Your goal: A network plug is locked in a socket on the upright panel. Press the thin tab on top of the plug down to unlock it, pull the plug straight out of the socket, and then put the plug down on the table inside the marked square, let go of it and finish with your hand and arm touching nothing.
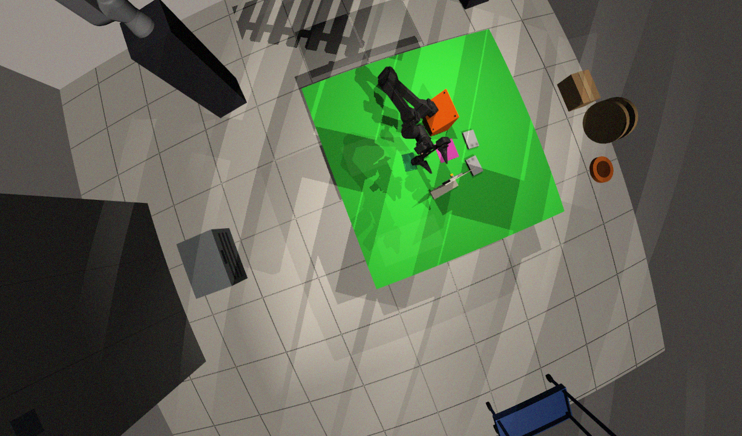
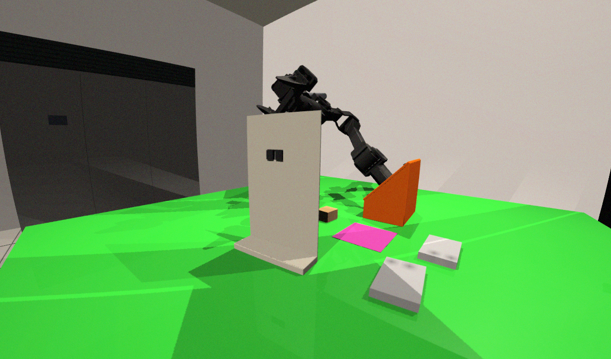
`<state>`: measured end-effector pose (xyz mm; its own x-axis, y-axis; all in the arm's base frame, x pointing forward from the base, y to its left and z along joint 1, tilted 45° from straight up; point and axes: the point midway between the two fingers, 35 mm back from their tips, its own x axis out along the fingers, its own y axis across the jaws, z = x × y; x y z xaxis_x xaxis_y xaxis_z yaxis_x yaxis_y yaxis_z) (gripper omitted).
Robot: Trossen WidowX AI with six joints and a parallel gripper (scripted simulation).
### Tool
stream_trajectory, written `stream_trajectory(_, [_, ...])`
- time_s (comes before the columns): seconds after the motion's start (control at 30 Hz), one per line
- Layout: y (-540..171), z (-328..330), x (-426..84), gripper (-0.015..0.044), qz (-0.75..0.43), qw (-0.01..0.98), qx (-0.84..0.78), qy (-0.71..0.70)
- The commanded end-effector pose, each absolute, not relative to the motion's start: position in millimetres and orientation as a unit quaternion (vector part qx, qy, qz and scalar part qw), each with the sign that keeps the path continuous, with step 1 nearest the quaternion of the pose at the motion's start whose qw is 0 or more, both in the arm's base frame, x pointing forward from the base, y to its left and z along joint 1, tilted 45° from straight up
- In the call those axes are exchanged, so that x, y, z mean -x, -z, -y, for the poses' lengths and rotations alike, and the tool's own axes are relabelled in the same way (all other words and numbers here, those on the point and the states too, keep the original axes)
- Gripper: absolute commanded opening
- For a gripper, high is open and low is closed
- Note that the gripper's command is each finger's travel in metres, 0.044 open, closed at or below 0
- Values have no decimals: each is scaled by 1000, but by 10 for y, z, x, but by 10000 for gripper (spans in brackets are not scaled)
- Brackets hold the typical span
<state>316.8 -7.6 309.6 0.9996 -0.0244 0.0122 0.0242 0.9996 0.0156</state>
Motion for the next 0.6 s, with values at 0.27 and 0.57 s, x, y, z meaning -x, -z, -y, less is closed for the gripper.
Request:
stream_trajectory(0.27, [-2710,224,-3037,164,-36,996,-79,-2])
stream_trajectory(0.57, [-2254,353,-2833,156,-86,980,-180,-12])
